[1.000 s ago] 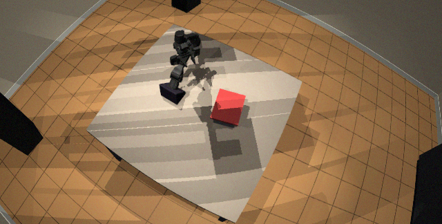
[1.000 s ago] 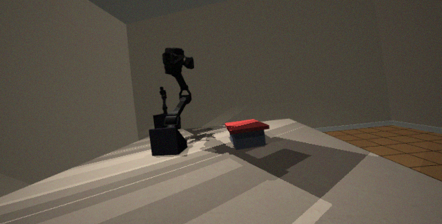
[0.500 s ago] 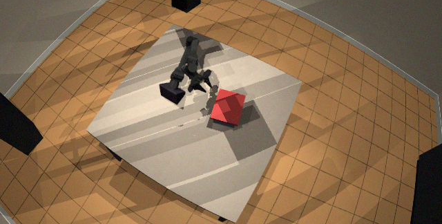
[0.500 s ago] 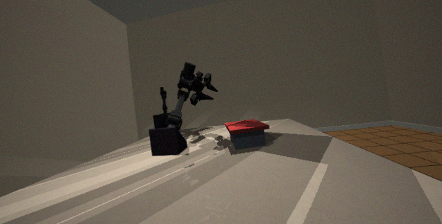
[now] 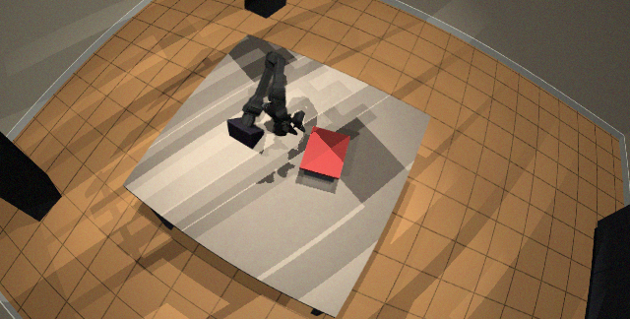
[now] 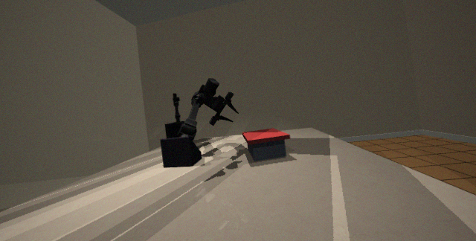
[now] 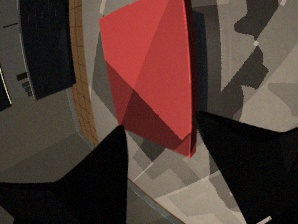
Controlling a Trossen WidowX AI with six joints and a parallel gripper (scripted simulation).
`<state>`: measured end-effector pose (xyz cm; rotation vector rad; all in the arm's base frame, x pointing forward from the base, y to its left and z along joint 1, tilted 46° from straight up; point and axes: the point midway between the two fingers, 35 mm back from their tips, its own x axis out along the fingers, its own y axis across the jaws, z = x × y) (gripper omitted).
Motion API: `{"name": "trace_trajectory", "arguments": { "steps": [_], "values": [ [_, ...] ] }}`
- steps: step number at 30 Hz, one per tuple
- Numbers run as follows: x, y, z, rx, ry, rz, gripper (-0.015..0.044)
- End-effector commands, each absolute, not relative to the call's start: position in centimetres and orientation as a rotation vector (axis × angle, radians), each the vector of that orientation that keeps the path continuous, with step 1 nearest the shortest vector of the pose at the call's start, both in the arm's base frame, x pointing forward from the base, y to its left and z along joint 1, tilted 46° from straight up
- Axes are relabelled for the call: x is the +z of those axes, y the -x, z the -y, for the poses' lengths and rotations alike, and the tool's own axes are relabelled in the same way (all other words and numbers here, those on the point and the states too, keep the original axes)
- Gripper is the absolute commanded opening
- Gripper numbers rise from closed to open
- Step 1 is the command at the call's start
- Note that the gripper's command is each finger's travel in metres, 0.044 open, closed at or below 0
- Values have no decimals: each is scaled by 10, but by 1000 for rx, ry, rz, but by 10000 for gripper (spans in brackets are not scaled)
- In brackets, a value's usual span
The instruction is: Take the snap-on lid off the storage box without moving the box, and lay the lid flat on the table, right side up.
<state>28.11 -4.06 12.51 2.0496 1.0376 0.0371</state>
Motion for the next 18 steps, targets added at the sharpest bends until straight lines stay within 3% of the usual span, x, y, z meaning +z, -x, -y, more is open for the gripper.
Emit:
{"name": "trace_trajectory", "arguments": {
  "steps": [1,18],
  "values": [
    [125,-281,41,37,-2048,-1036,235],
    [80,-274,-5,36,-2069,-1051,235]
  ]
}}
